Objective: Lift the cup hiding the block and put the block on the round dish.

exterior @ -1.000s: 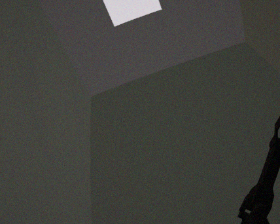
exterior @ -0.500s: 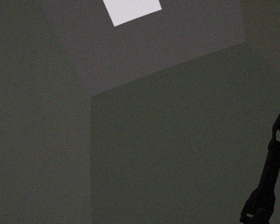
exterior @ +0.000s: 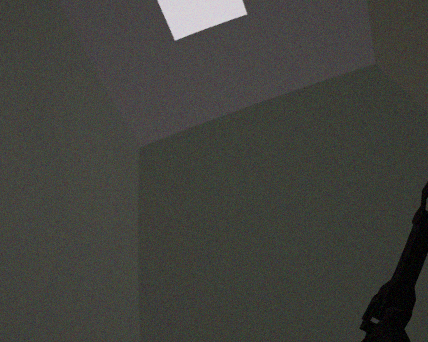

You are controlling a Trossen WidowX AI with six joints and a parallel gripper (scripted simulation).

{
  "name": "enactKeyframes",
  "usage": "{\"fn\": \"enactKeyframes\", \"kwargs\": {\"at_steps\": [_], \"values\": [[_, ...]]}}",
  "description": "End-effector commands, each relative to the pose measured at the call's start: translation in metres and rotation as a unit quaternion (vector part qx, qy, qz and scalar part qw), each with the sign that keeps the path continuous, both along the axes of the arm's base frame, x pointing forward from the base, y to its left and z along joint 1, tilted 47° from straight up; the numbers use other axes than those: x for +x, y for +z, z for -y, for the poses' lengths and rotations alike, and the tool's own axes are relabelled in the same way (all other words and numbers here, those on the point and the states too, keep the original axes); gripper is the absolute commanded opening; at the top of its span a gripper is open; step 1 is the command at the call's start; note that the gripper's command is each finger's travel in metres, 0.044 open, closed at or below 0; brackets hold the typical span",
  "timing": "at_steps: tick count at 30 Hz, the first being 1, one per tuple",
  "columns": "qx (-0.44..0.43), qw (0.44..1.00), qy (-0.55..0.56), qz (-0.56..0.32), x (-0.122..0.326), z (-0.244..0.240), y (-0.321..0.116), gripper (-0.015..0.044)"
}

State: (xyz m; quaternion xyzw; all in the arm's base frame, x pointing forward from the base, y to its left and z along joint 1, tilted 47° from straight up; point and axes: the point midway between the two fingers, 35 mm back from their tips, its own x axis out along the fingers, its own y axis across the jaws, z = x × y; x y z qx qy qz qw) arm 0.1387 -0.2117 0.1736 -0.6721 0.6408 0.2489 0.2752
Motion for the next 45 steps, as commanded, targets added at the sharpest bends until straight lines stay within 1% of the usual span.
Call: {"fn": "enactKeyframes", "kwargs": {"at_steps": [1, 6, 8, 13, 21, 29, 37, 45], "values": [[-0.010, 1.000, 0.001, 0.012, -0.003, -0.020, 0.026, 0.0440], [-0.010, 1.000, 0.001, 0.012, -0.003, -0.020, 0.026, 0.0440], [-0.010, 1.000, 0.002, 0.023, 0.001, -0.021, 0.027, 0.0387], [-0.002, 0.996, -0.012, 0.085, 0.018, -0.027, 0.032, 0.0260], [0.025, 0.982, -0.086, 0.166, 0.036, -0.035, 0.028, 0.0260], [0.053, 0.949, -0.182, 0.253, 0.056, -0.046, 0.022, 0.0260], [0.070, 0.897, -0.278, 0.336, 0.075, -0.057, 0.017, 0.0260], [0.087, 0.829, -0.367, 0.413, 0.097, -0.071, 0.011, 0.0260]]}}
